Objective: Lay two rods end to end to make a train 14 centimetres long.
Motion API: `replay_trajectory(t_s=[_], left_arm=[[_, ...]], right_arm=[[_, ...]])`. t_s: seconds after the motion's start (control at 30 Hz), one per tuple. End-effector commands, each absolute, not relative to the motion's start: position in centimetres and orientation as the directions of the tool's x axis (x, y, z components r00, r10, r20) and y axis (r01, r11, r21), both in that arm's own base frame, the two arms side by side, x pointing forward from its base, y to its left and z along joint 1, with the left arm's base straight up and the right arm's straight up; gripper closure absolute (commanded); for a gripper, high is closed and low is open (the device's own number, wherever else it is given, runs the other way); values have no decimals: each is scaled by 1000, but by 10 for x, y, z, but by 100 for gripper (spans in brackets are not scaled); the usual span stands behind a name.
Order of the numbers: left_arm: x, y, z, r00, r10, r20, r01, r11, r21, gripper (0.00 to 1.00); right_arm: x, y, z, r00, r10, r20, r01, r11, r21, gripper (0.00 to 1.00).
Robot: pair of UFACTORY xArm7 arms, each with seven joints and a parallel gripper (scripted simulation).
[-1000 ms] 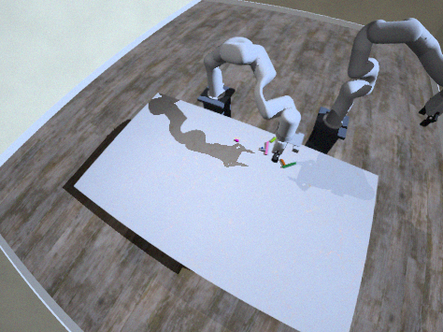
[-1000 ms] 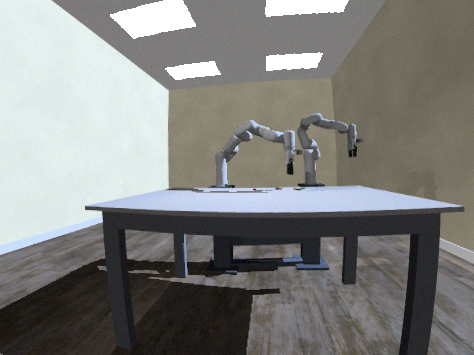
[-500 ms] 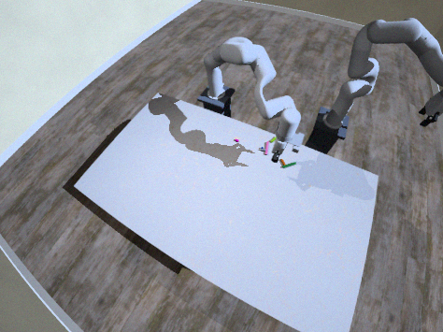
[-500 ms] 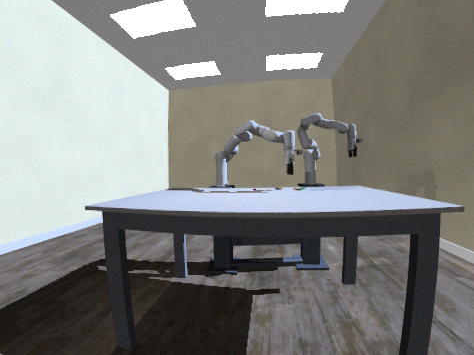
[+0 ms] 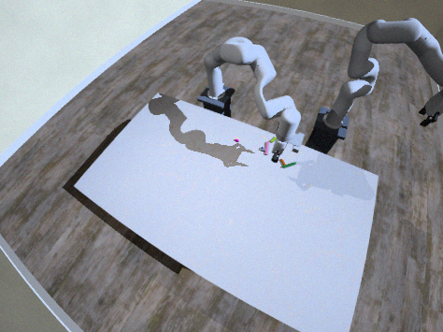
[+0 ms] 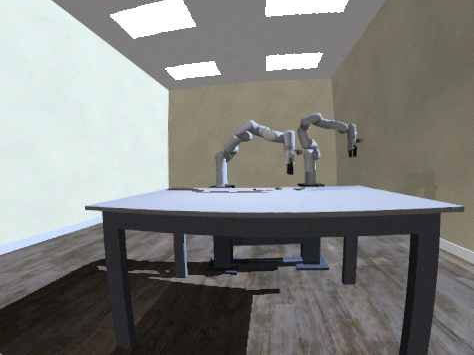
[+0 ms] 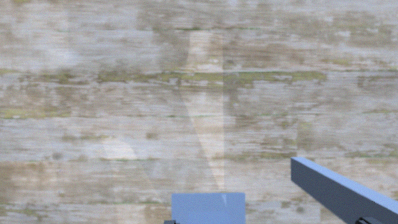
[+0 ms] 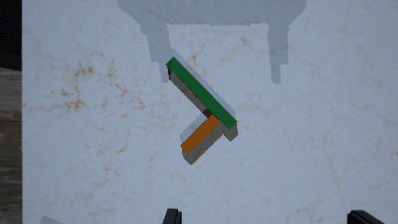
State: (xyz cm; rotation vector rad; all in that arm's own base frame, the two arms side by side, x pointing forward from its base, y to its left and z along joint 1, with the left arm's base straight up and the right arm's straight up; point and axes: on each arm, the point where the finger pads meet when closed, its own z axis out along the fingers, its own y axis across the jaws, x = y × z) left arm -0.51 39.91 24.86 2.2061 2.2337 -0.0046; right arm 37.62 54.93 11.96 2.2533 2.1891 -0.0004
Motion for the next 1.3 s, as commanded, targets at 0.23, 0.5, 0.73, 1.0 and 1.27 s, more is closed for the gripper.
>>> replay_trajectory(t_s=[0.23,0.5,0.73,1.0,1.27], left_arm=[[-5,400,250,-12,1000,0,1000,12,0,0],[-5,400,250,-12,1000,0,1000,12,0,0],[-5,400,250,-12,1000,0,1000,12,0,0],[-5,400,250,-12,1000,0,1000,12,0,0],[-5,400,250,-12,1000,0,1000,12,0,0]], right_arm=[[377,551,123,29,1000,6,1000,-29,4,0],[378,548,123,2,1000,6,1000,-2,3,0],[382,536,120,-151,989,6,989,151,0,0],[386,517,115,-371,928,9,928,371,-4,0],[386,502,111,-550,835,12,835,550,-5,0]])
